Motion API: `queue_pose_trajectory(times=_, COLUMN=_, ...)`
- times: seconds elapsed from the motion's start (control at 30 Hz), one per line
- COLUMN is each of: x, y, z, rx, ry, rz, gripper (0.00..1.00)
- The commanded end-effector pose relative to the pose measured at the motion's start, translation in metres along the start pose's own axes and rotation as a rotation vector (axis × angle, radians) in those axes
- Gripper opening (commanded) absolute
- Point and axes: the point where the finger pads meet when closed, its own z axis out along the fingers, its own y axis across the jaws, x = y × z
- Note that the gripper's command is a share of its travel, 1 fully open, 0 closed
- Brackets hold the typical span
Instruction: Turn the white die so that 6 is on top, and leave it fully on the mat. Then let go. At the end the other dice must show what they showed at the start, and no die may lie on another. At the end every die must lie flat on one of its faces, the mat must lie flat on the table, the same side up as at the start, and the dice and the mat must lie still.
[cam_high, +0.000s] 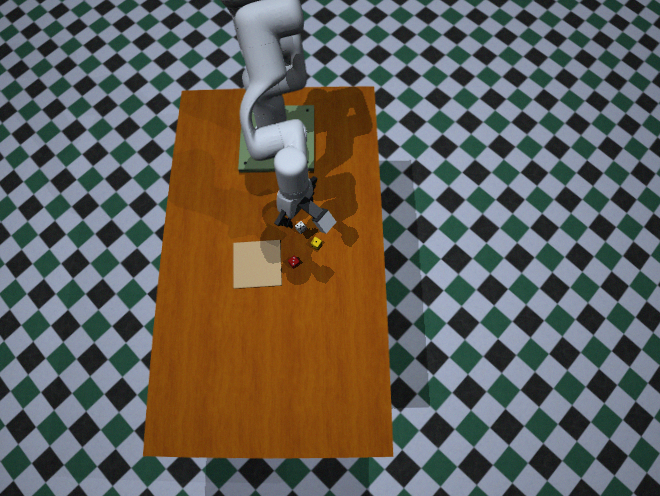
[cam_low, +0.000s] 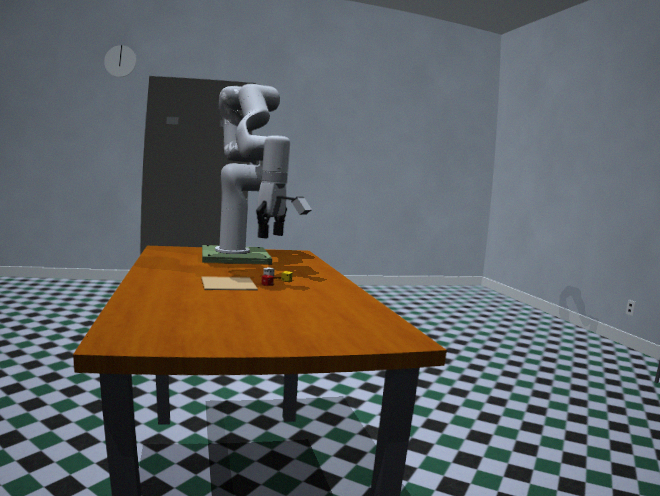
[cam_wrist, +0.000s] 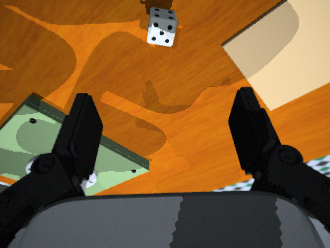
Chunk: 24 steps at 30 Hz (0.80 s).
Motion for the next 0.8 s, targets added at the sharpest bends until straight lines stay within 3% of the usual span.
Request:
queue_pose_trajectory(times=0.0, x=0.001, y=0.001, z=0.002, rx=-0.002, ry=0.003, rz=0.173, gripper=1.0)
queue_pose_trajectory(times=0.1, x=0.001, y=0.001, z=0.003, rx=-0.002, ry=0.003, rz=0.286, gripper=1.0)
queue_pose_trajectory(times=0.2, x=0.001, y=0.001, z=0.004, rx=-0.002, ry=0.003, rz=0.298, gripper=1.0)
queue_pose_trajectory(times=0.27, x=0.001, y=0.001, z=0.006, rx=-0.002, ry=0.004, rz=0.442, gripper=1.0)
queue_pose_trajectory(times=0.7, x=0.001, y=0.001, z=0.013, rx=-0.001, ry=0.004, rz=0.906, gripper=1.0)
queue_pose_trajectory(times=0.77, x=0.001, y=0.001, z=0.013, rx=-0.001, ry=0.004, rz=0.906, gripper=1.0)
